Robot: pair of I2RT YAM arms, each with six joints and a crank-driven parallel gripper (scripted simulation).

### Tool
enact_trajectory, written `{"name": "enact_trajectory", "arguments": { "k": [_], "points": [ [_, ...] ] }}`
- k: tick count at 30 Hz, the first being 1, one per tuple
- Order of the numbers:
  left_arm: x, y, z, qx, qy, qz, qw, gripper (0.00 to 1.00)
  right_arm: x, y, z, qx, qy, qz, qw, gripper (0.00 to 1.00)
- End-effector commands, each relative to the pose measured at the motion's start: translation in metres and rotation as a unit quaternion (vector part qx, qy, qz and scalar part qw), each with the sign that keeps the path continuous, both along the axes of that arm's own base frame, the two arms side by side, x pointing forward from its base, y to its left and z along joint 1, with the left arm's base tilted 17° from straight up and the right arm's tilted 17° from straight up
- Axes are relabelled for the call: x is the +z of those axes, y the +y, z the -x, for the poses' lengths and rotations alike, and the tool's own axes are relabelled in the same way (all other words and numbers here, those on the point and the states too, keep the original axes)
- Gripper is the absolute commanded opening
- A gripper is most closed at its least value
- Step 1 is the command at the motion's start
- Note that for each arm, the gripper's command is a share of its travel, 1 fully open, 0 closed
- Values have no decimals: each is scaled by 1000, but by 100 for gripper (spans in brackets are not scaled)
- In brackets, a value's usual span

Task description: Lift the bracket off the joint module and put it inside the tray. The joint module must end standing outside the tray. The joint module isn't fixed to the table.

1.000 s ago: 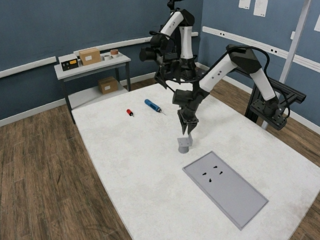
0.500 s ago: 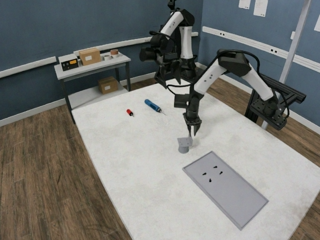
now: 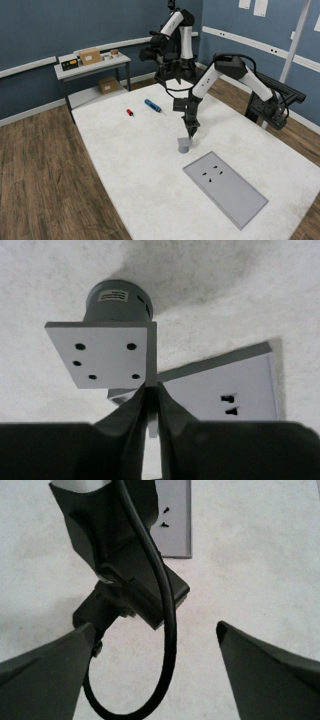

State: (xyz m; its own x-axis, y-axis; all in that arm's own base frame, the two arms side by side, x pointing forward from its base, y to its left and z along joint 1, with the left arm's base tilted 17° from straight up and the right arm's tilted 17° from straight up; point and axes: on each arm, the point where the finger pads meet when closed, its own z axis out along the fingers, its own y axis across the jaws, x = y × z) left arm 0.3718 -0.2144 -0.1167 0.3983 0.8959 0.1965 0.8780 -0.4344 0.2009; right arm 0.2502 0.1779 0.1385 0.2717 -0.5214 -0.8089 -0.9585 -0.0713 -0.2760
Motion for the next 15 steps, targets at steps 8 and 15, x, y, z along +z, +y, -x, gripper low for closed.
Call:
{"name": "enact_trajectory", "arguments": {
  "k": [8,15],
  "points": [
    [35,-14,-9,-1,-28,14,1000,0,0,1,5,5,2,-2,1000,100],
    [46,-11,4,-1,-14,11,1000,0,0,1,5,5,2,-2,1000,100]
  ]
}}
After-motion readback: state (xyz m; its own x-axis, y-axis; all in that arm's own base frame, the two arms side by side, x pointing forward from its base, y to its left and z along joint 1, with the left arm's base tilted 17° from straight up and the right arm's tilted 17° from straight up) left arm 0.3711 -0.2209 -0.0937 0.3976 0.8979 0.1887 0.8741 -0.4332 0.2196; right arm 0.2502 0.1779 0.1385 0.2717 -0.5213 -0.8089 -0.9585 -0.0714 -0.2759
